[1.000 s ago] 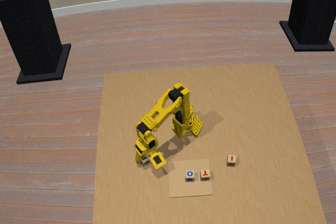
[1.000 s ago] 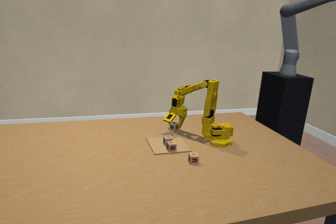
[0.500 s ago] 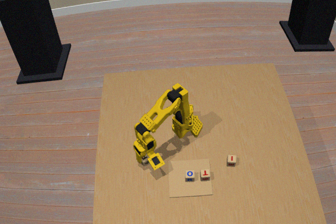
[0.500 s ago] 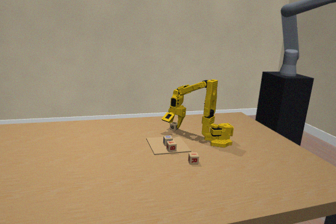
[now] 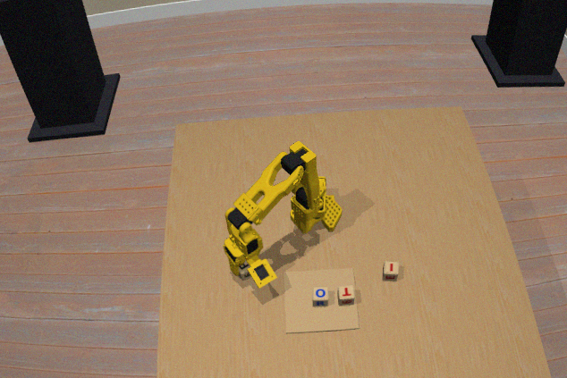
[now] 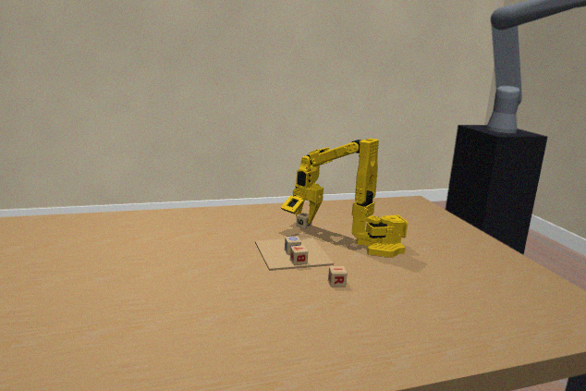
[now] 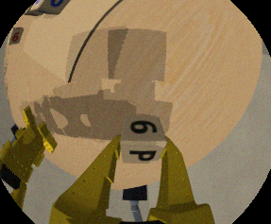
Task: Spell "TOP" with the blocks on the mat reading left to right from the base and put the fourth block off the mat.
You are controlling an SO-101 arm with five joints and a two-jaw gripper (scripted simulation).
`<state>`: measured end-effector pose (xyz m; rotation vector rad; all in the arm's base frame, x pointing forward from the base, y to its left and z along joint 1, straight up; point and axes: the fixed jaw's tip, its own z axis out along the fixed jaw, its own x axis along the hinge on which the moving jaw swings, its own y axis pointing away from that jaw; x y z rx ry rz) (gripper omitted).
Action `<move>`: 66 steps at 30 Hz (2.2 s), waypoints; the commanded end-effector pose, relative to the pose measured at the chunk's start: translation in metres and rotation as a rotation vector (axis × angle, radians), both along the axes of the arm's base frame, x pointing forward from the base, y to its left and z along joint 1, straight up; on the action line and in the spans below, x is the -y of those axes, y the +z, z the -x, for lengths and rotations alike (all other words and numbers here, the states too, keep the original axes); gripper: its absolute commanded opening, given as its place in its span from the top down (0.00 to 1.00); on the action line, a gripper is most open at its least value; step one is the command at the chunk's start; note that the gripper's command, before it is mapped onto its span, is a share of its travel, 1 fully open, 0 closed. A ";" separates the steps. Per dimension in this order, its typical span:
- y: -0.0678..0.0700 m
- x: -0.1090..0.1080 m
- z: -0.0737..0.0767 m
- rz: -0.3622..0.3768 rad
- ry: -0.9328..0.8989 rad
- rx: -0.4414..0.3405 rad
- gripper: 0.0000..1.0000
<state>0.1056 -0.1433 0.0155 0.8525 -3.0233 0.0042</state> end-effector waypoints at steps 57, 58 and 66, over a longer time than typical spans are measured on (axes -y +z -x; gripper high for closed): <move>0.062 0.008 -0.007 0.065 0.013 0.049 1.00; 0.062 0.007 -0.009 0.065 0.028 0.050 1.00; 0.060 -0.020 -0.039 0.063 0.359 0.053 1.00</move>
